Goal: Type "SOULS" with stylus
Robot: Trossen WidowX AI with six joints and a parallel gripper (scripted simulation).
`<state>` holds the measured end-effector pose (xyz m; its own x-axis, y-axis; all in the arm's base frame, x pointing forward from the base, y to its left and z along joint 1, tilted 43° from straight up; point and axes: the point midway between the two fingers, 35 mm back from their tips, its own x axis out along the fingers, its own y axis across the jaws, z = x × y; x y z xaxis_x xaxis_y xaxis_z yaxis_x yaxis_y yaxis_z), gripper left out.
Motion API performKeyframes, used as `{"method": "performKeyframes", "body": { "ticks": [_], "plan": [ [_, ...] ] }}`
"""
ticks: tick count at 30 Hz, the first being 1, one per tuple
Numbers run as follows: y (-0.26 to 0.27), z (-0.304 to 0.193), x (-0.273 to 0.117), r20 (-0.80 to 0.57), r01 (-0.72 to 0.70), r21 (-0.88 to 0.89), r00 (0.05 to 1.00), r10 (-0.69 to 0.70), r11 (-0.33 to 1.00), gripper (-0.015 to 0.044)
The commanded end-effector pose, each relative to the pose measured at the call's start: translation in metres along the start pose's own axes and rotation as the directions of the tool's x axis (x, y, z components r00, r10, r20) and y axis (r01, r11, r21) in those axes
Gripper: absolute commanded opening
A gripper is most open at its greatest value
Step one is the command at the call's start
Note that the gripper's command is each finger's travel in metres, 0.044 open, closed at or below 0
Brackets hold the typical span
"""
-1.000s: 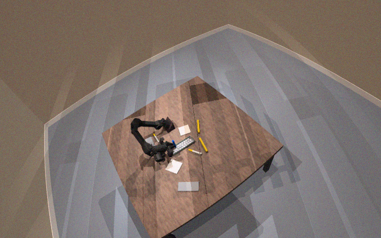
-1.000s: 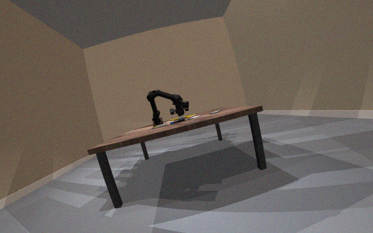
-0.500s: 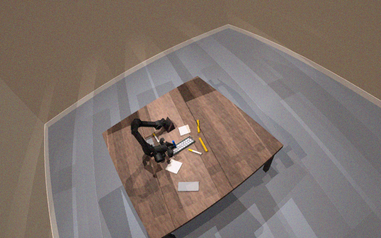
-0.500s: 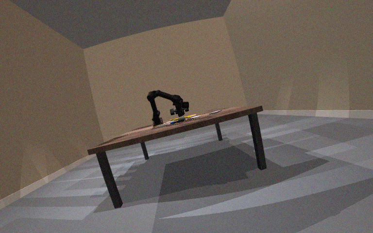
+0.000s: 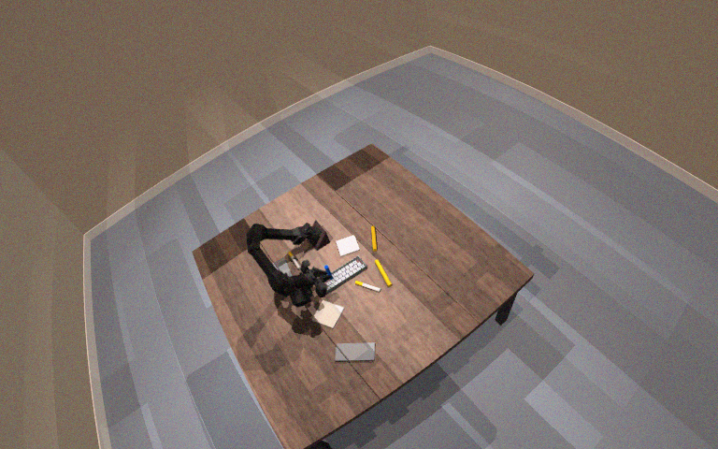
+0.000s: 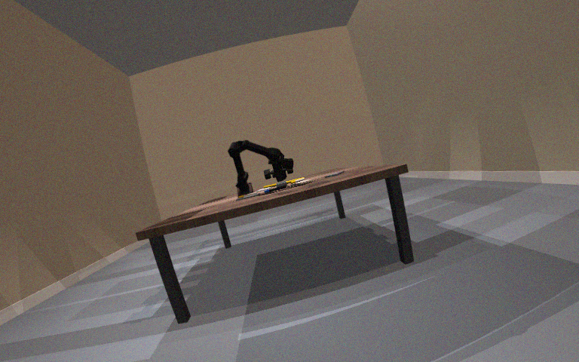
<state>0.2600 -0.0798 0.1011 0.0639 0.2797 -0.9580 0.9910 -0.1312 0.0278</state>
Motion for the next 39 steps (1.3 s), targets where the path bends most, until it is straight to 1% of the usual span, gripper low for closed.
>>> {"method": "performKeyframes", "body": {
  "ticks": [1,8,14,17,18,19,20,30,39],
  "plan": [
    [0.000,-0.002,-0.002,0.004,0.000,-0.003,1.000,0.000,1.000,0.0081],
    [0.000,-0.030,-0.018,0.002,0.000,-0.003,1.000,0.000,1.000,0.0081],
    [0.000,-0.029,-0.017,0.006,-0.002,-0.007,1.000,0.002,1.000,0.0084],
    [0.000,-0.029,-0.017,0.006,-0.002,-0.007,1.000,0.002,1.000,0.0064],
    [0.001,-0.029,-0.017,0.006,-0.002,-0.007,1.000,0.002,1.000,0.0038],
    [0.002,-0.030,-0.015,0.006,-0.002,-0.007,1.000,0.002,1.000,0.0012],
    [0.003,-0.032,-0.014,0.005,-0.002,-0.007,1.000,0.002,1.000,0.0000],
    [0.021,-0.058,0.020,0.000,-0.002,-0.004,1.000,0.002,1.000,0.0000],
    [0.021,-0.041,0.029,0.001,-0.002,-0.004,1.000,0.002,1.000,0.0000]
  ]
}}
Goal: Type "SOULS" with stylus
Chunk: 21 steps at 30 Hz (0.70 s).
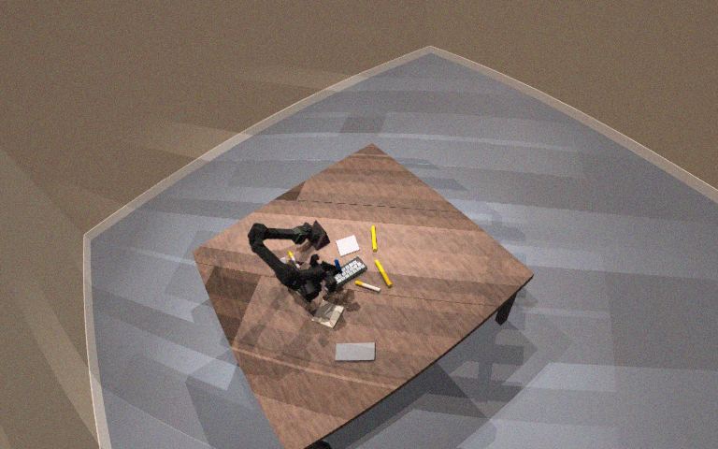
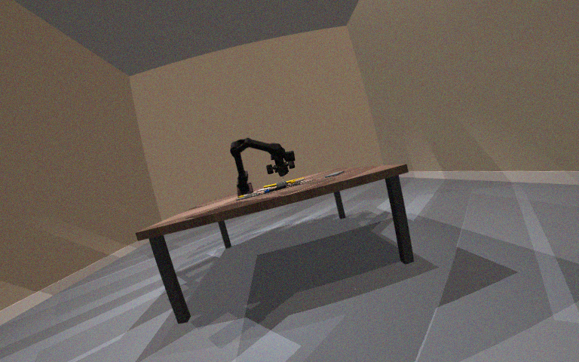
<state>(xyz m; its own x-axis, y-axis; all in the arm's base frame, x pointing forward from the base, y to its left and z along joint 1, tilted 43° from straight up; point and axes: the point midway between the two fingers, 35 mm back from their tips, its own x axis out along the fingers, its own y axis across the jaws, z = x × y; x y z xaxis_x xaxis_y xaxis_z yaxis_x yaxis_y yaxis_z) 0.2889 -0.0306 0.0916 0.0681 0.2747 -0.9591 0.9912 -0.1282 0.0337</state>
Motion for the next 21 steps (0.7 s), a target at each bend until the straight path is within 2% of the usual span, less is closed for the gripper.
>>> {"method": "performKeyframes", "body": {
  "ticks": [1,3,6,21],
  "plan": [
    [-0.0012,0.0067,0.0050,-0.004,0.003,0.000,1.000,-0.003,1.000,0.0000],
    [-0.0012,0.0067,0.0050,-0.004,0.003,0.000,1.000,-0.003,1.000,0.0000],
    [-0.0003,0.0078,0.0063,-0.004,0.003,0.000,1.000,-0.003,1.000,0.0079],
    [0.0000,0.0155,0.0110,-0.003,0.003,0.000,1.000,-0.003,1.000,0.0081]
  ]
}}
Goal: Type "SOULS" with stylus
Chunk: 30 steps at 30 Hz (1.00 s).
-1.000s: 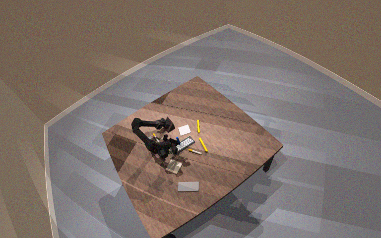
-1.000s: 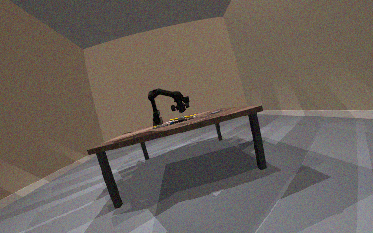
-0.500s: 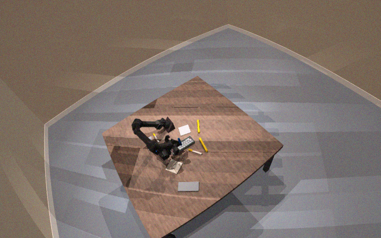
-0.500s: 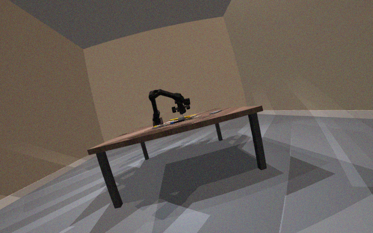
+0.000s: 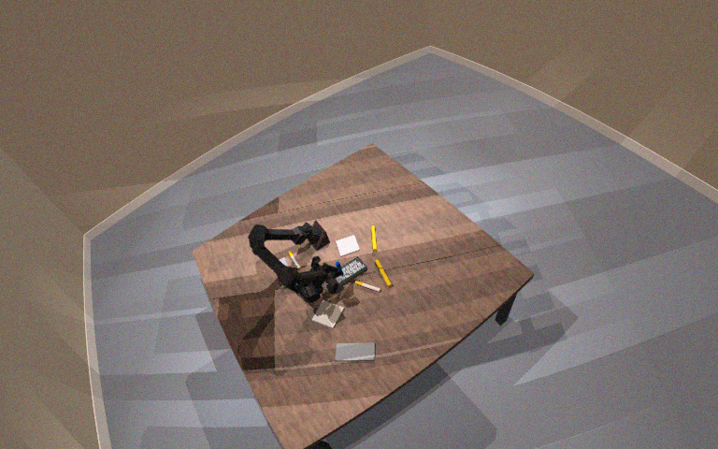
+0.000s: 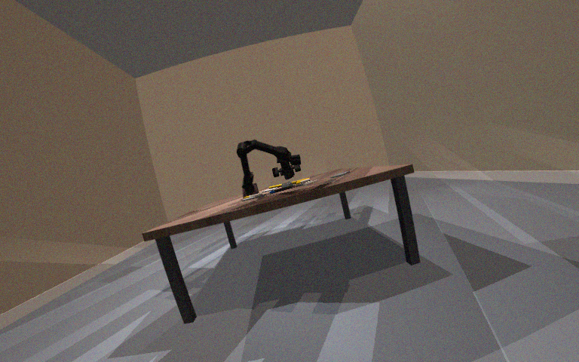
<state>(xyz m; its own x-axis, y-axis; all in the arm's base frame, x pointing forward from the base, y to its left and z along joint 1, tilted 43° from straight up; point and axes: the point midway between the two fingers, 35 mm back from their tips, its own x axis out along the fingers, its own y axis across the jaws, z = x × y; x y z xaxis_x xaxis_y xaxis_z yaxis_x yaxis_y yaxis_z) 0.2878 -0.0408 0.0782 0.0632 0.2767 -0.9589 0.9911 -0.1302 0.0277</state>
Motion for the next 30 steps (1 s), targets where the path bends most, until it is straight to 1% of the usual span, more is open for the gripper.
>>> {"method": "performKeyframes", "body": {
  "ticks": [1,30],
  "plan": [
    [0.0002,0.0025,0.0015,-0.002,-0.002,-0.003,1.000,0.002,1.000,0.0081],
    [0.0002,0.0098,0.0057,-0.001,-0.002,-0.003,1.000,0.002,1.000,0.0081]
  ]
}}
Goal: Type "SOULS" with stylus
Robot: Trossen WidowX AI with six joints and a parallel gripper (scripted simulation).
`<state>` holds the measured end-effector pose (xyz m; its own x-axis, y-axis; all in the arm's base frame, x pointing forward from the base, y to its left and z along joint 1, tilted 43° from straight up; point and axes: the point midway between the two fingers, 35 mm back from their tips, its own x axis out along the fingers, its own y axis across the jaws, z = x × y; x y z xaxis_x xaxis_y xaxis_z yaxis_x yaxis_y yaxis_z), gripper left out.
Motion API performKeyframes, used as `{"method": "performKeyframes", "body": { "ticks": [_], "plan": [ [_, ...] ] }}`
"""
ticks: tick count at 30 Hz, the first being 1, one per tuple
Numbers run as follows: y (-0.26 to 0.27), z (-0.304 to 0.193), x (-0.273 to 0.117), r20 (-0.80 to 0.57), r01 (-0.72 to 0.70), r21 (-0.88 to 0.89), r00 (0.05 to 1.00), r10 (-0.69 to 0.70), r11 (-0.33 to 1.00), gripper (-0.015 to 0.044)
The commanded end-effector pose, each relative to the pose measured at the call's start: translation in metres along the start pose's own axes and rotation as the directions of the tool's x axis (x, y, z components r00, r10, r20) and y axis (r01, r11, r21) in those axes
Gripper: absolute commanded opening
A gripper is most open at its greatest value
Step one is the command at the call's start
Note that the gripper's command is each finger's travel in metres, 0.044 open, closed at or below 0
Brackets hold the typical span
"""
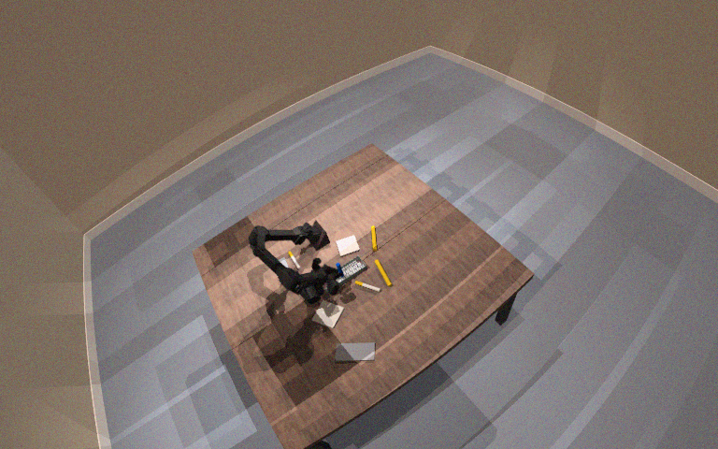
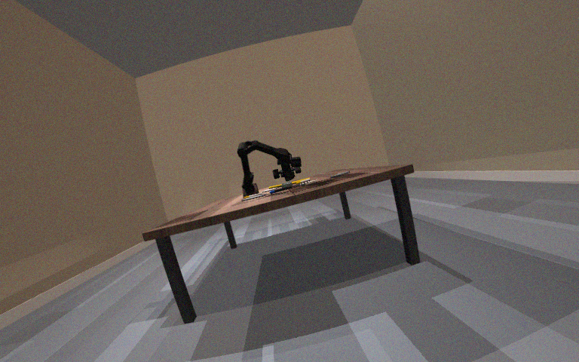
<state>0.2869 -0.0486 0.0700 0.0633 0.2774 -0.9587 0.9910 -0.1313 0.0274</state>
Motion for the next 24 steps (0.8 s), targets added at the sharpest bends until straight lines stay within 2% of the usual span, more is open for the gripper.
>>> {"method": "performKeyframes", "body": {
  "ticks": [1,9,24],
  "plan": [
    [0.000,-0.001,0.000,-0.001,-0.002,-0.004,1.000,0.002,1.000,0.0081],
    [0.000,-0.032,-0.018,-0.002,-0.002,-0.004,1.000,0.002,1.000,0.0081],
    [0.001,-0.030,-0.018,0.001,-0.005,-0.010,1.000,0.005,1.000,0.0081]
  ]
}}
